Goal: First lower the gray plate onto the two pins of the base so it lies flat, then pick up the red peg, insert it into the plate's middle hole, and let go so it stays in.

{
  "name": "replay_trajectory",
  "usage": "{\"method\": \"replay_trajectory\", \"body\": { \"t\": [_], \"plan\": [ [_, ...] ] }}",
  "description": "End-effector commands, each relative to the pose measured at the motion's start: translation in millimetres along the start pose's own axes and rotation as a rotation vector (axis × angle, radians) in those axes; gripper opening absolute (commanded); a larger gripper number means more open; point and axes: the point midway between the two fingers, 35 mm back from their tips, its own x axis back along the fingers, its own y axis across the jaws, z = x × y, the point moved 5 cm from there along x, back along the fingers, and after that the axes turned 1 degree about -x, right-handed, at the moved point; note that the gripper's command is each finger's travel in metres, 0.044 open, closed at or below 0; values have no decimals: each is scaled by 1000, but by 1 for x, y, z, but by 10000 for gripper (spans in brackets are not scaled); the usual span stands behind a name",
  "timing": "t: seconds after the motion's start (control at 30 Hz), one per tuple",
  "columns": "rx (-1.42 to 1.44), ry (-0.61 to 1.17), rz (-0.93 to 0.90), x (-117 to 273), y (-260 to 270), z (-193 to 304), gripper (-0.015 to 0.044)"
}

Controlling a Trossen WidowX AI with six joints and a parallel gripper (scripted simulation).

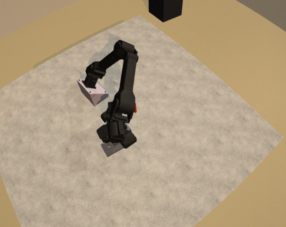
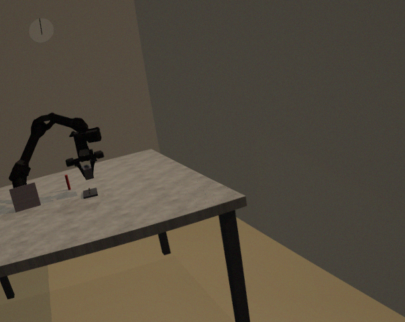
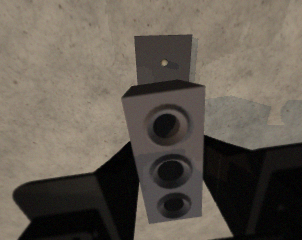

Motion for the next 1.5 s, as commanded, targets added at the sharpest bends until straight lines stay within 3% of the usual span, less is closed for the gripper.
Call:
{"method": "replay_trajectory", "body": {
  "t": [0.0, 0.27, 1.47],
  "plan": [
    [-46, -2, 8, -9, -7, -16, 0],
    [-98, -1, 7, -20, -14, -35, 0],
    [-99, -1, 7, -32, -15, -37, 0]
  ]
}}
